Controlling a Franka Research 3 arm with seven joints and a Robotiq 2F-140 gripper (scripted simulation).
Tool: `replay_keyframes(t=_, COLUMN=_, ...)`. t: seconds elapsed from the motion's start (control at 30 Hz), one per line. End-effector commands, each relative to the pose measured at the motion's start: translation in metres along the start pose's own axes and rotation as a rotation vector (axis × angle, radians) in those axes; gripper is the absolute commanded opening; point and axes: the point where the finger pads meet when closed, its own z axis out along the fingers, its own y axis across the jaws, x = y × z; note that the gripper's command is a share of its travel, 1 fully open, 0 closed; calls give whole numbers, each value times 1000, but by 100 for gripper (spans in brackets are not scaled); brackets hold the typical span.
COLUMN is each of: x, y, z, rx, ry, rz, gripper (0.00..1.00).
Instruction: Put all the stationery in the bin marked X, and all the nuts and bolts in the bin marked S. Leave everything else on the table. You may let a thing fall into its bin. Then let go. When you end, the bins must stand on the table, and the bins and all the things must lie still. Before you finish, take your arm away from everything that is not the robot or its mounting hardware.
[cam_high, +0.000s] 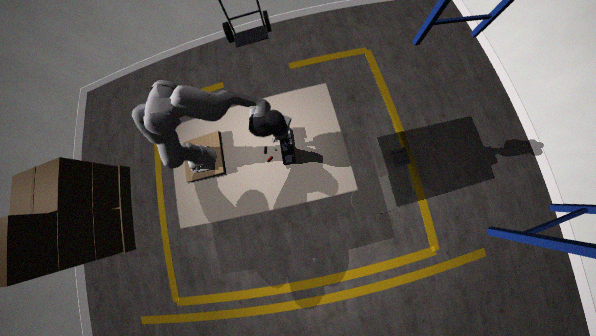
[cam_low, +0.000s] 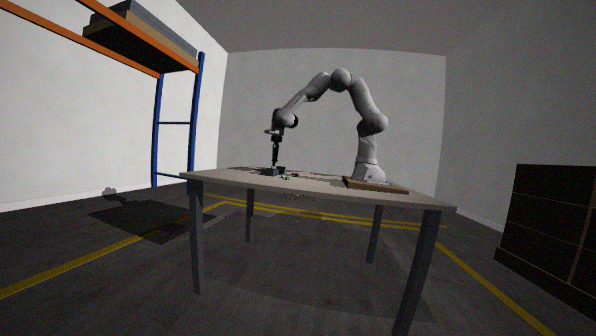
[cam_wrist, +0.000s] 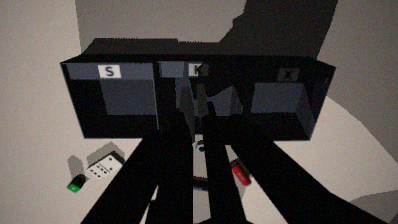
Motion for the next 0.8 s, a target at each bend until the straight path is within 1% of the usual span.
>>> replay_keyframes(t=0.0, x=-1, y=0, z=-5, rx=0, ry=-2, rz=-2, gripper=5)
replay_keyframes(t=0.53, x=-1, y=0, z=-23, rx=0, ry=-2, rz=-2, gripper=5)
replay_keyframes(t=0.77, x=-1, y=0, z=-51, rx=0, ry=-2, rz=-2, gripper=5)
